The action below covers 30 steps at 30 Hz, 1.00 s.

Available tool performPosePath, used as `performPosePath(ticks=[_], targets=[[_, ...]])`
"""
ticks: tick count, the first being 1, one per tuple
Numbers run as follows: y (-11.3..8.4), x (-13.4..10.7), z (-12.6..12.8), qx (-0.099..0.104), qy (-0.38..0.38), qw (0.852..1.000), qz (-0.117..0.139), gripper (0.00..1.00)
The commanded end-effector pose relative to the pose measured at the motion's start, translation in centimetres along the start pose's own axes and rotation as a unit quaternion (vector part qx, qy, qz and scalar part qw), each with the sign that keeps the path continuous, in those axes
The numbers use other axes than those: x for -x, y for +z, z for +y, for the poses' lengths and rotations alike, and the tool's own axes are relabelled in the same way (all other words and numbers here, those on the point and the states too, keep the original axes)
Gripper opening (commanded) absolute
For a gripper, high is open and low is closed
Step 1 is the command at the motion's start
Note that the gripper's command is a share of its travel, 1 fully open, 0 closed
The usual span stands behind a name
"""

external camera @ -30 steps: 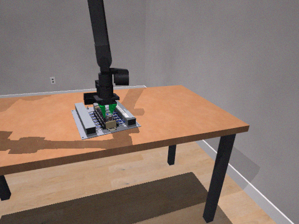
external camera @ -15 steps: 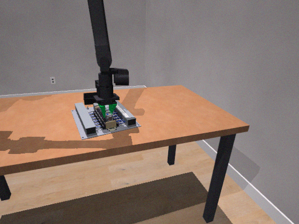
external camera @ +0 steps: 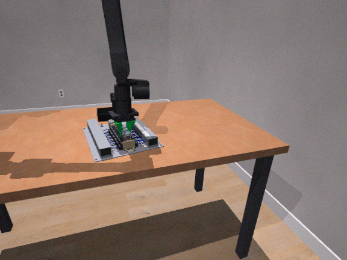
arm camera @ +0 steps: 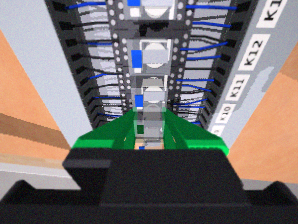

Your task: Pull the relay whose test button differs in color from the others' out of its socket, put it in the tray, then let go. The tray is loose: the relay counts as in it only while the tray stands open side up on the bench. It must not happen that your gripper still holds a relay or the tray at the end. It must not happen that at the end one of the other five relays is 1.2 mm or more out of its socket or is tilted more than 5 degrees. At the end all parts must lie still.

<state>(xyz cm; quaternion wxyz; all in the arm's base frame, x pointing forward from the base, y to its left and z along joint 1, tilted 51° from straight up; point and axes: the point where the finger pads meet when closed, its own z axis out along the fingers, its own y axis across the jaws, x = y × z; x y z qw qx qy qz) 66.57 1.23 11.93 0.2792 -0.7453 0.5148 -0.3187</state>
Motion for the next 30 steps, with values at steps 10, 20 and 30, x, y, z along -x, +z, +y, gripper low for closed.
performPosePath(ticks=[10,20,30], targets=[[-3.3,-0.8,-1.3,-0.011,0.001,1.000,0.007,0.00],[-3.8,-1.0,-1.3,-0.011,0.001,1.000,0.008,0.00],[-4.1,-0.9,-1.1,-0.010,0.000,1.000,0.007,0.00]])
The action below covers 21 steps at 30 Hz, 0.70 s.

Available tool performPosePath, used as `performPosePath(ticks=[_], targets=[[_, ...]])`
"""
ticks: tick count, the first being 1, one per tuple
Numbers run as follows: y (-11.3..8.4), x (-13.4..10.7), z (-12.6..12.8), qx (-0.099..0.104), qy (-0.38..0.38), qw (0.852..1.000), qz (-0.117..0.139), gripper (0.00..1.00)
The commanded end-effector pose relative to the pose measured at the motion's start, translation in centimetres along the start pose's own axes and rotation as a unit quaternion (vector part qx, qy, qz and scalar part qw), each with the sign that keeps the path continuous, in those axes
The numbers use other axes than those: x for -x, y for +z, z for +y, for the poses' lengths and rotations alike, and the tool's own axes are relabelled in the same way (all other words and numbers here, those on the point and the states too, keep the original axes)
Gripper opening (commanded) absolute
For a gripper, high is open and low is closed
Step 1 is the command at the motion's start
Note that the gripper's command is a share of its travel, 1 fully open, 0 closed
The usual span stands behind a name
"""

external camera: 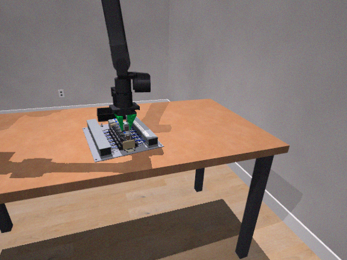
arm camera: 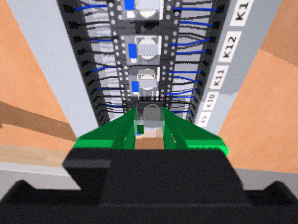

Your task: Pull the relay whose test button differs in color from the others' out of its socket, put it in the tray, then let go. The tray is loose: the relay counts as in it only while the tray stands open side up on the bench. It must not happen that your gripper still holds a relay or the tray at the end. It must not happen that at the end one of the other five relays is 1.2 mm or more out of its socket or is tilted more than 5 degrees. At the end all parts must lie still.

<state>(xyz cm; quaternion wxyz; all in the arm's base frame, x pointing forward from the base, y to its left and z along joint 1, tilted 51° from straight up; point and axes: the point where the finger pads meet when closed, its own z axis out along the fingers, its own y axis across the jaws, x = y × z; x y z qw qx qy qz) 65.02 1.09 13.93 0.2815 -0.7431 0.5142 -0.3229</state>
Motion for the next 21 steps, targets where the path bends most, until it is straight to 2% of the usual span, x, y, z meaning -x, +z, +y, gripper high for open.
performPosePath(ticks=[1,21], targets=[[-1.65,-0.81,-0.60,-0.005,-0.001,1.000,0.004,0.00],[-2.03,-0.84,-0.65,-0.006,-0.001,1.000,0.005,0.00]])
